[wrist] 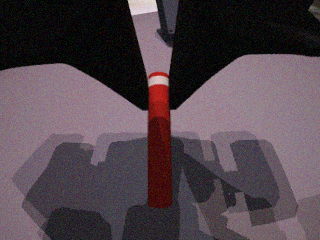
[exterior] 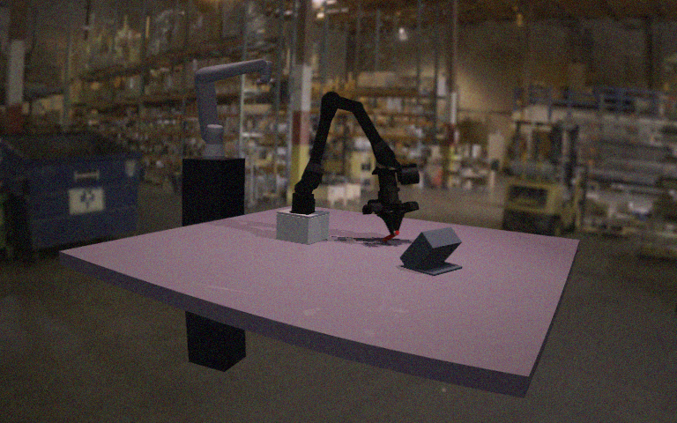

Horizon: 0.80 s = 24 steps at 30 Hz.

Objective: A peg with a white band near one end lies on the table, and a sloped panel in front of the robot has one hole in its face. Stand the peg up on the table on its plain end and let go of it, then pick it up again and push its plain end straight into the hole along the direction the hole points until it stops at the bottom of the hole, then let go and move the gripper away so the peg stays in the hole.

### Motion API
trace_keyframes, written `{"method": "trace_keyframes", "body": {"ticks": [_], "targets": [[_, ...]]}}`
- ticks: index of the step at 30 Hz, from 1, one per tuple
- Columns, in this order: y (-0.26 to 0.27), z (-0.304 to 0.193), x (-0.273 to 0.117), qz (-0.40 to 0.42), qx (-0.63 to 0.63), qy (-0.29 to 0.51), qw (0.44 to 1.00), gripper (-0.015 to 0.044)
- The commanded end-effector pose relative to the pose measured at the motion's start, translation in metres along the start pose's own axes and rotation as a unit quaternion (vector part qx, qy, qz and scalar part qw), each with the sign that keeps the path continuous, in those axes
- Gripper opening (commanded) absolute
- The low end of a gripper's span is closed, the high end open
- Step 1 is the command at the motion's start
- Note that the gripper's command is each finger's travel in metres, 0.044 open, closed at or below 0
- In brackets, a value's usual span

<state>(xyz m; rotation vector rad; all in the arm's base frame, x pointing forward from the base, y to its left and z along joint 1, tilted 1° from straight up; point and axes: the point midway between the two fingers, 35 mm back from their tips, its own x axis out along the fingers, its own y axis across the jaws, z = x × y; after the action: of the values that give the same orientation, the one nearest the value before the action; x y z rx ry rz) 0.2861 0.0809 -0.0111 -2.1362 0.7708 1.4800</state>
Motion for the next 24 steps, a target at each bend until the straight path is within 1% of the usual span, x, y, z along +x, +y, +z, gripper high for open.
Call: {"method": "trace_keyframes", "body": {"ticks": [1, 24], "targets": [[0.000, 0.002, -0.002, 0.000, 0.001, 0.017, 1.000, 0.0049], [0.000, 0.014, -0.012, 0.000, 0.001, 0.115, 0.993, 0.0049]]}}
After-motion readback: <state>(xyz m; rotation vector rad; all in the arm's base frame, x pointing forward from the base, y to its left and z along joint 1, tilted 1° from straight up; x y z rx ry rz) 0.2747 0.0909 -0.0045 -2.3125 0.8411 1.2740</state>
